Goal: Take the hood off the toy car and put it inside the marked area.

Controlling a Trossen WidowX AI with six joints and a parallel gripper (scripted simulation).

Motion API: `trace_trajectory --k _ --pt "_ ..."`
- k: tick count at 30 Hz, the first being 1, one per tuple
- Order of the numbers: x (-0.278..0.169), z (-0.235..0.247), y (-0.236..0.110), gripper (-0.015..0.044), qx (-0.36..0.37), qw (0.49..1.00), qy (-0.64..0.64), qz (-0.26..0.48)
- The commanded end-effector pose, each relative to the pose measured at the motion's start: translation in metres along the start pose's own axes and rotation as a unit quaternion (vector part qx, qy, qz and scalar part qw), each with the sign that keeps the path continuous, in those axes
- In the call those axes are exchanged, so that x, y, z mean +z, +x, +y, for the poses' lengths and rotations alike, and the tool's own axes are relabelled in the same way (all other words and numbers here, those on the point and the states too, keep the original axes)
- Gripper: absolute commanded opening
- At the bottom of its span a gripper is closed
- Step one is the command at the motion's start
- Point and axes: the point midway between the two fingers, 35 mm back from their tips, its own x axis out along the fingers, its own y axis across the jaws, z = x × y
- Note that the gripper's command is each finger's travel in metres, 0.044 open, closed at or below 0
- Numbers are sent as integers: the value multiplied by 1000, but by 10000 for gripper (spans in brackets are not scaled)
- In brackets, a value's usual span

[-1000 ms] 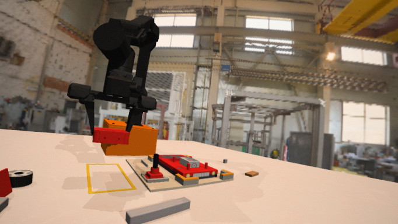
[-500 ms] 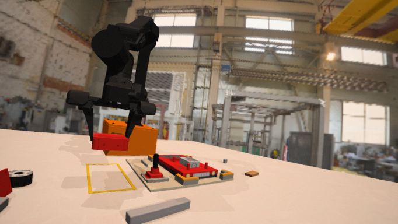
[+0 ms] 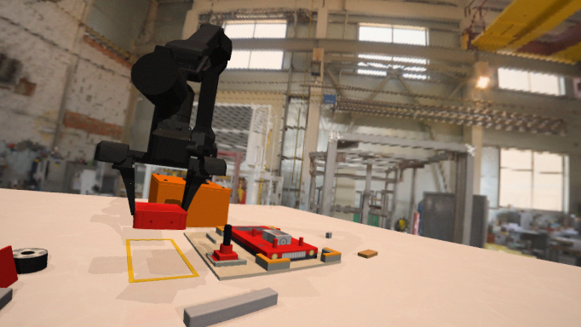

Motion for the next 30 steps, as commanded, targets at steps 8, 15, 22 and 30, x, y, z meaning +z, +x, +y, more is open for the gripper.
trace_trajectory --k 8,15,22,30 --pt "-4 2 15 0 5 1000 1 6" --pt "-5 2 21 0 5 1000 1 6" --pt "-5 3 28 0 5 1000 1 6" --pt "-6 3 34 0 5 1000 1 7"
